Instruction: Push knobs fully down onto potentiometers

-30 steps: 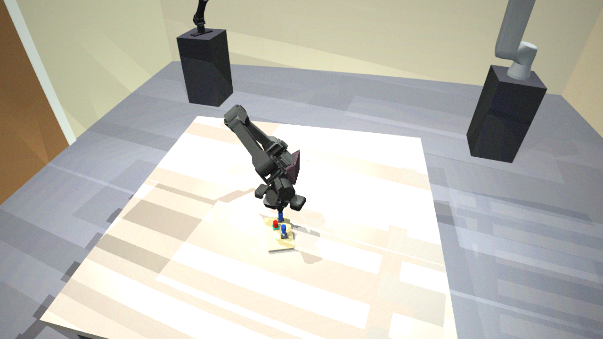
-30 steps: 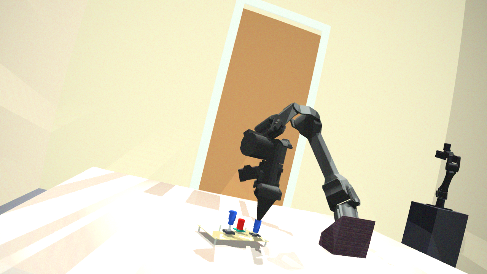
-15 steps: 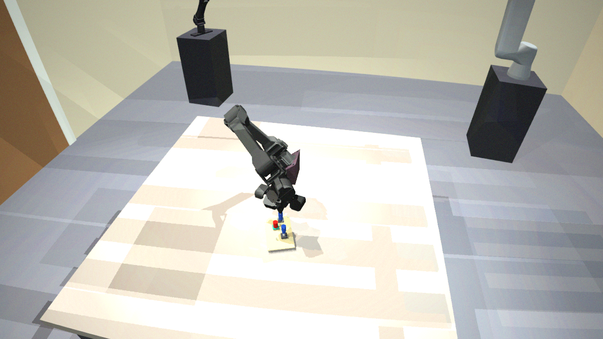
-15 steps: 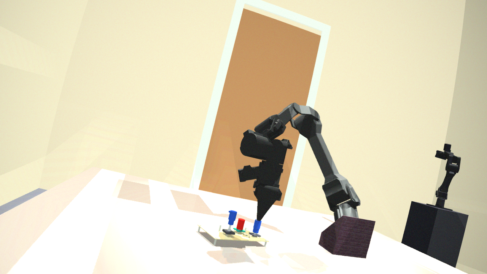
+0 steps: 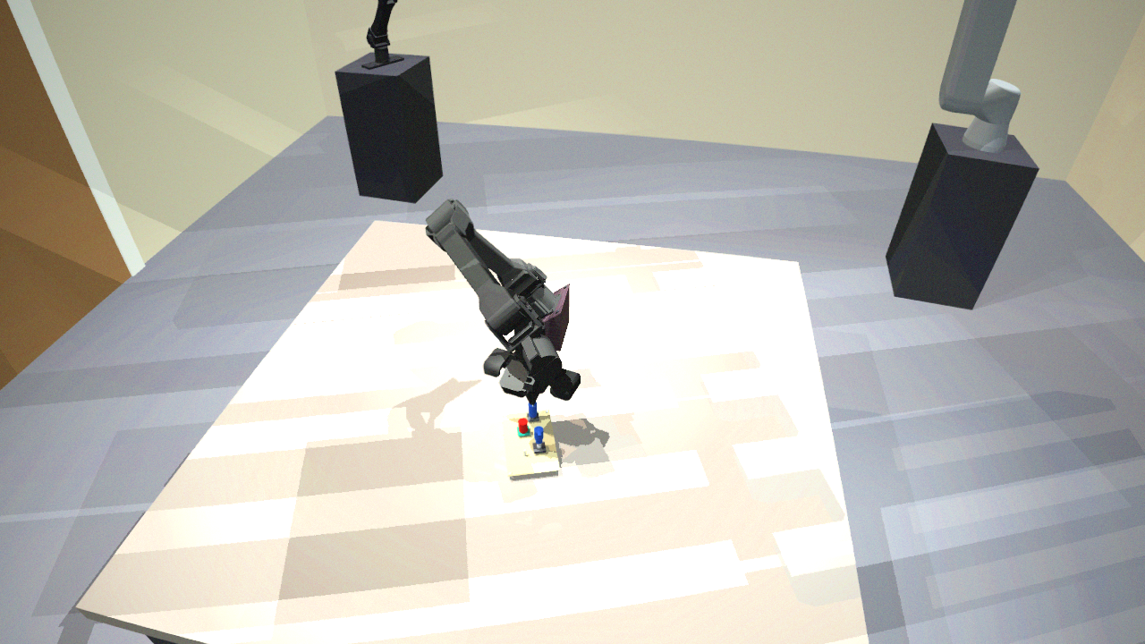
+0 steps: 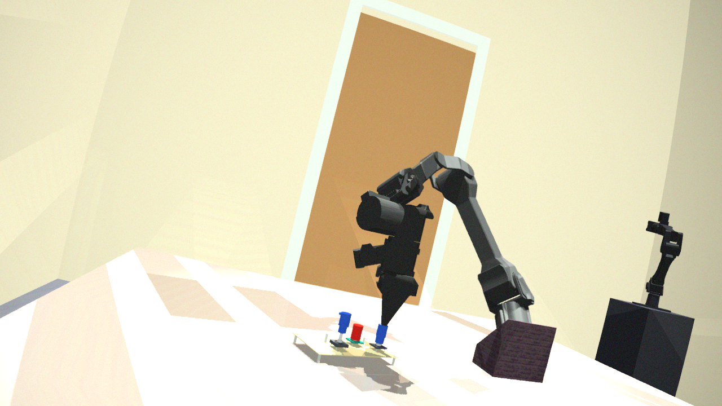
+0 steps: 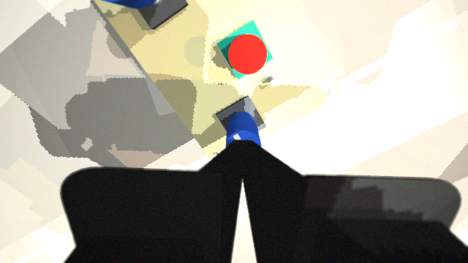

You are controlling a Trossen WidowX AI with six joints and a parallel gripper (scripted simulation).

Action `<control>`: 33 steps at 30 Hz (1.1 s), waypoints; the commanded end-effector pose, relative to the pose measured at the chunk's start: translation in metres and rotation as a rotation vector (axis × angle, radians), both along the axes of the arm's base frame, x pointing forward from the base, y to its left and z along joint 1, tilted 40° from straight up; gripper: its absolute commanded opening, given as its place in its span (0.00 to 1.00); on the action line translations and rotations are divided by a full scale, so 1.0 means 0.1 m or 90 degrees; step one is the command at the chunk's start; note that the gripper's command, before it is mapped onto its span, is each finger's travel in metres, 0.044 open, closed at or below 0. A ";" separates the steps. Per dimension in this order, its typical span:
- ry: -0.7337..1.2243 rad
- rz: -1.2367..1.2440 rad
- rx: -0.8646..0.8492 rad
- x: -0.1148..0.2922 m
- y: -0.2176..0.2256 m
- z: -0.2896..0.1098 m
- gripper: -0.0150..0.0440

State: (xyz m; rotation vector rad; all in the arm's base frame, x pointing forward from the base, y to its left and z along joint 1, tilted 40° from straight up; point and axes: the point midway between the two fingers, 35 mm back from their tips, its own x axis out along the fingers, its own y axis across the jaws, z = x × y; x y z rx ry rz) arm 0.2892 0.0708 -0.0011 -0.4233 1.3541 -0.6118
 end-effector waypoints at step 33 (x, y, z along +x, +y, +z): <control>-0.210 -0.232 0.057 0.19 0.41 0.10 0.25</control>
